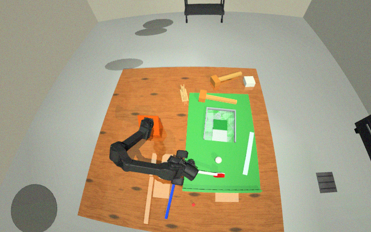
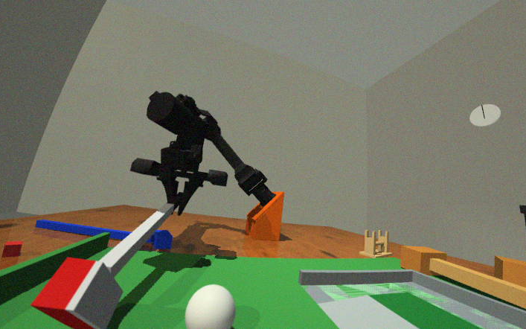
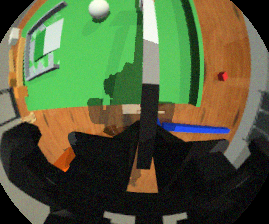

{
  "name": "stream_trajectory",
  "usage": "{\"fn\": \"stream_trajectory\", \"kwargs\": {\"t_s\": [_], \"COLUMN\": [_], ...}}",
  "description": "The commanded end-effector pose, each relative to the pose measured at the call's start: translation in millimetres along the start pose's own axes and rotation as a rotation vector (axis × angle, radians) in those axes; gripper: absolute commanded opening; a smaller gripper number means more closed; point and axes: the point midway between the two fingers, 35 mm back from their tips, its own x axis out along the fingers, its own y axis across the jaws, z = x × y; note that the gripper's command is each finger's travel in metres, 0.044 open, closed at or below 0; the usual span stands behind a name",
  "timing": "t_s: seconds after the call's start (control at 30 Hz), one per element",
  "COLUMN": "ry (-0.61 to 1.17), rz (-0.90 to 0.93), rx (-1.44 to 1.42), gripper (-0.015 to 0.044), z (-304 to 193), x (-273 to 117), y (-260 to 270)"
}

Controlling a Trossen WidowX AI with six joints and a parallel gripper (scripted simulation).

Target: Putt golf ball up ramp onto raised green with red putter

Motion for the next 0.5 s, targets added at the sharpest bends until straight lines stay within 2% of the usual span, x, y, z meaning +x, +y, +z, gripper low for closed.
{"fn": "stream_trajectory", "kwargs": {"t_s": [0.0, 0.2, 0.47], "ry": [-0.007, 0.0, -0.001], "rz": [-0.003, 0.004, 0.012], "rx": [0.003, 0.0, 0.001], "gripper": [0.0, 0.0, 0.0], "z": [1, 2, 5], "x": [-1, 1, 1], "y": [-4, 9, 118]}}
